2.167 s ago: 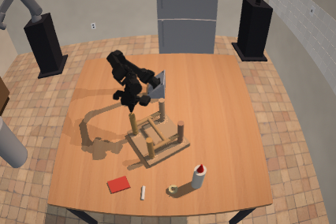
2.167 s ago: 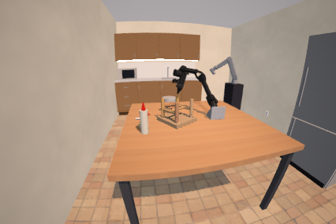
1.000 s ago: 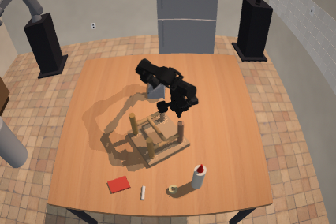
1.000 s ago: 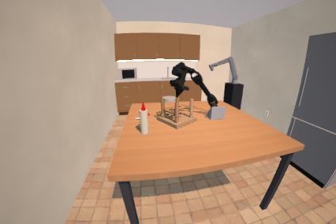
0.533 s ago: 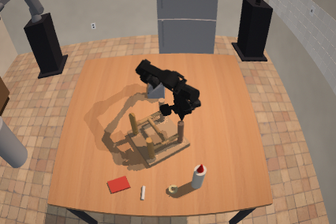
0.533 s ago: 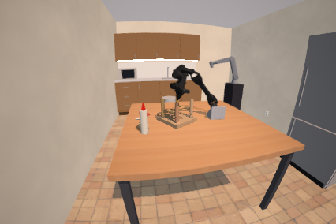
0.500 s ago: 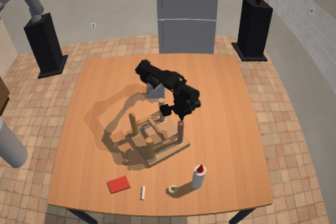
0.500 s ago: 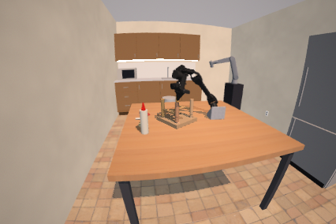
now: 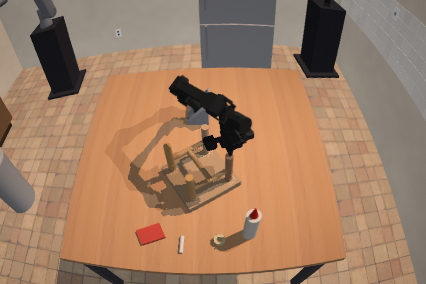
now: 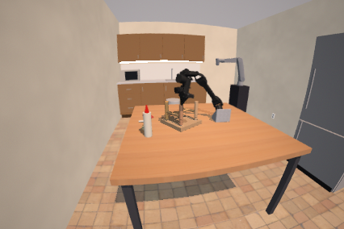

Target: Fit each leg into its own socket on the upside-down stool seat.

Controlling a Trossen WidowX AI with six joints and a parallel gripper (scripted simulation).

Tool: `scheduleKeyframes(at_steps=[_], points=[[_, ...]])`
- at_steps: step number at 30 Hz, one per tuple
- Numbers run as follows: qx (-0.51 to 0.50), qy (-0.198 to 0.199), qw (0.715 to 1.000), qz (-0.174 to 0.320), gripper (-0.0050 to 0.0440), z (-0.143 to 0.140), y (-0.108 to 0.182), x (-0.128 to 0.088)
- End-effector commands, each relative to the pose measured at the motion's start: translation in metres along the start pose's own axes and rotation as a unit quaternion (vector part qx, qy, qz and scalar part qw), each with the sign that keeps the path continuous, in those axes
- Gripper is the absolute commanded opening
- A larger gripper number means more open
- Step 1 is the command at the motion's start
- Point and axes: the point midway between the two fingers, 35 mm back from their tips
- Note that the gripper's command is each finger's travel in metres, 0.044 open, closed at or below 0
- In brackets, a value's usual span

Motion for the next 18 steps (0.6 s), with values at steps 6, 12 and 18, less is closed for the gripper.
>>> scheduleKeyframes(at_steps=[6, 12, 18], points=[[0.002, 0.0, 1.0, -0.004, 0.0, -0.004, 0.0, 0.002], [0.002, 0.0, 1.0, -0.004, 0.0, -0.004, 0.002, 0.007], [0.002, 0.0, 1.0, -0.004, 0.0, -0.004, 0.003, 0.013]])
Point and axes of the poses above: the point midway between the two fingers, 35 mm back from their tips, its own x axis out along the fingers, its own z axis across the jaws, y = z × x, and after that the axes turned 2 degrees about x, right-handed
